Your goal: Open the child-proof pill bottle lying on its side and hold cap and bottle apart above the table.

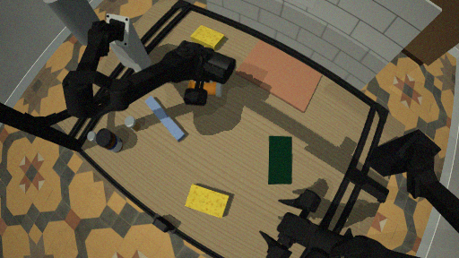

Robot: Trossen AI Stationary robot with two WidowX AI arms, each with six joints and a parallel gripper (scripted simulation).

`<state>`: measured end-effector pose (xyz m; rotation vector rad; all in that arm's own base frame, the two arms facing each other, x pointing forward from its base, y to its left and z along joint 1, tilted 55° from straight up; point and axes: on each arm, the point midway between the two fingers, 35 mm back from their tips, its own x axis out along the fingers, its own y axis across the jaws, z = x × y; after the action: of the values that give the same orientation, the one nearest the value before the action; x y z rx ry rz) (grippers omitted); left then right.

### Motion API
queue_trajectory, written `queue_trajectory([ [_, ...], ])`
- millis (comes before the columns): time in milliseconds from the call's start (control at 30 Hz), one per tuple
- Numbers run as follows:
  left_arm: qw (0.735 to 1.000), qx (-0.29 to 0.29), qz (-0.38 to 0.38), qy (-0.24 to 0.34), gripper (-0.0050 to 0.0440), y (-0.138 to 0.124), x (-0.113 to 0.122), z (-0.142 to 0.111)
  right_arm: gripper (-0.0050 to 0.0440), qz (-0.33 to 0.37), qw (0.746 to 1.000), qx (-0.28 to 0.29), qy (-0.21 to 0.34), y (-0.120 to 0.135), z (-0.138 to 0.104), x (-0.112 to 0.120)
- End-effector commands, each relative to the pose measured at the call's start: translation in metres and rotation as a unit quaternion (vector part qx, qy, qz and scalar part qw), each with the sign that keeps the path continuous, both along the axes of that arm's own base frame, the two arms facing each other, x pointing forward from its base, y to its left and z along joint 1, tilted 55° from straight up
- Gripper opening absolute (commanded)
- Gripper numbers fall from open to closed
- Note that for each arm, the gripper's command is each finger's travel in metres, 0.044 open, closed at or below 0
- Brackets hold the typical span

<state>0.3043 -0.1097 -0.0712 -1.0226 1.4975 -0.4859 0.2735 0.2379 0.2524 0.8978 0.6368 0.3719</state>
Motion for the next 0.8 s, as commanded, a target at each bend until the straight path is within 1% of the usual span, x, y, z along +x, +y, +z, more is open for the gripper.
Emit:
queue_trajectory([
  [0,1.0,0.0,-0.001,0.009,0.044,-0.005,-0.003,-0.006,0.044,0.0,1.0,0.0,0.0,0.0,0.0,0.0],
  [433,1.0,-0.002,0.0,0.008,0.044,-0.023,-0.003,-0.017,0.044,0.0,1.0,0.0,0.0,0.0,0.0,0.0],
  [600,1.0,-0.002,0.0,0.008,0.044,-0.025,-0.003,-0.018,0.044,0.0,1.0,0.0,0.0,0.0,0.0,0.0],
  [767,1.0,-0.002,0.0,0.008,0.032,-0.025,-0.003,-0.018,0.044,0.0,1.0,0.0,0.0,0.0,0.0,0.0],
])
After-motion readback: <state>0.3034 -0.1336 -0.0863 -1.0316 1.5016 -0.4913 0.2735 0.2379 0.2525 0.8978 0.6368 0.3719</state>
